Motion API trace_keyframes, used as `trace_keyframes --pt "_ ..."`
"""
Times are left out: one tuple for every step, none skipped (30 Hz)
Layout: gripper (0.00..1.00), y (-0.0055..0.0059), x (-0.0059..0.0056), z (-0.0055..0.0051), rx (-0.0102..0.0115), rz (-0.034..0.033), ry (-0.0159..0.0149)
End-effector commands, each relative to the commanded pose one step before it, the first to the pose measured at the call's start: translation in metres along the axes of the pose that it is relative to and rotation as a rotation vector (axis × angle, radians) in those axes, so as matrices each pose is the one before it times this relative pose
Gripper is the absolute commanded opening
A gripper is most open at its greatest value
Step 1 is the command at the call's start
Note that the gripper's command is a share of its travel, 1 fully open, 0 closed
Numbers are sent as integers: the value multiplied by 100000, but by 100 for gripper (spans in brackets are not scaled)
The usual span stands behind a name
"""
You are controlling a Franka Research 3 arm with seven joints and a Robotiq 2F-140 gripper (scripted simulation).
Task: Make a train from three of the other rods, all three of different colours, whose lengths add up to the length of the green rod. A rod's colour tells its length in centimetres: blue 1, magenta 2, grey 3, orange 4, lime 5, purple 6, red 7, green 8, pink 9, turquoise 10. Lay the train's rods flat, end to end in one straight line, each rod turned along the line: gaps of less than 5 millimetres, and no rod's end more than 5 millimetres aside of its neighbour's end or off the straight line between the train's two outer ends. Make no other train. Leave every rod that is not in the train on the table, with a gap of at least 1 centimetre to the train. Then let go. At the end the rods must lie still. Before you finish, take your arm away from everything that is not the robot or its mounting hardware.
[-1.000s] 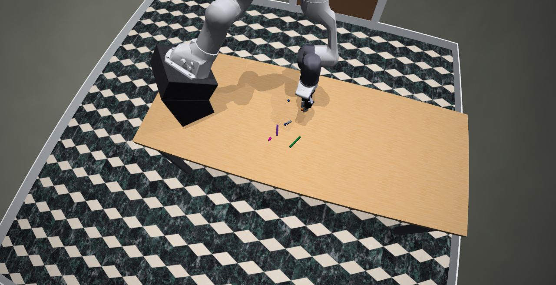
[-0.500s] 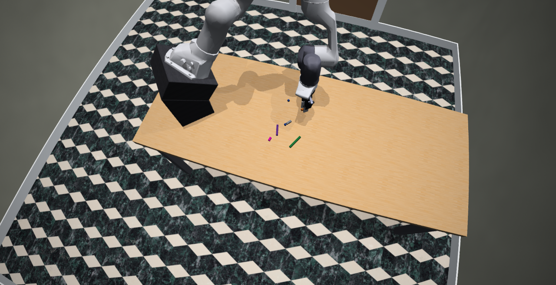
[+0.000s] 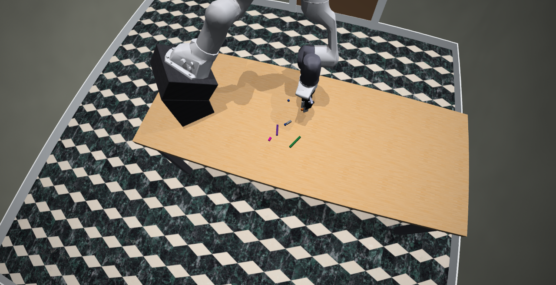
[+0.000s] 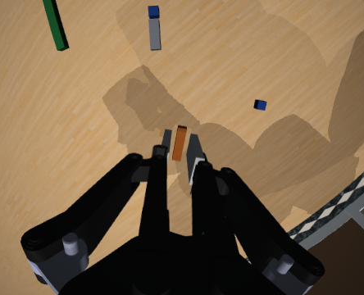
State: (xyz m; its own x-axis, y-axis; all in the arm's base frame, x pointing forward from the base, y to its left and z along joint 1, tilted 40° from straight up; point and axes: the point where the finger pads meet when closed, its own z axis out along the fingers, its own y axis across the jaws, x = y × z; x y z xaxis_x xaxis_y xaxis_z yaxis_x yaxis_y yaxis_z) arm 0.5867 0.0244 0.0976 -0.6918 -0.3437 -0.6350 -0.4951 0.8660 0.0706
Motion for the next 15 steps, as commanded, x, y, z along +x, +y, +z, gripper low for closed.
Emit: trace_keyframes --pt "15 22 -142 64 171 -368 -131" --pt "15 0 0 0 0 0 0" --pt "15 0 0 0 0 0 0" --pt "15 0 0 0 0 0 0" --pt "15 0 0 0 0 0 0" --pt "15 0 0 0 0 0 0" --pt "15 0 0 0 0 0 0" --pt "15 0 0 0 0 0 0" --pt "15 0 0 0 0 0 0" --pt "15 0 0 0 0 0 0" --pt "15 0 0 0 0 0 0" --pt "3 0 0 0 0 0 0" --pt "3 0 0 0 0 0 0" --pt "3 0 0 0 0 0 0" --pt "3 0 0 0 0 0 0"
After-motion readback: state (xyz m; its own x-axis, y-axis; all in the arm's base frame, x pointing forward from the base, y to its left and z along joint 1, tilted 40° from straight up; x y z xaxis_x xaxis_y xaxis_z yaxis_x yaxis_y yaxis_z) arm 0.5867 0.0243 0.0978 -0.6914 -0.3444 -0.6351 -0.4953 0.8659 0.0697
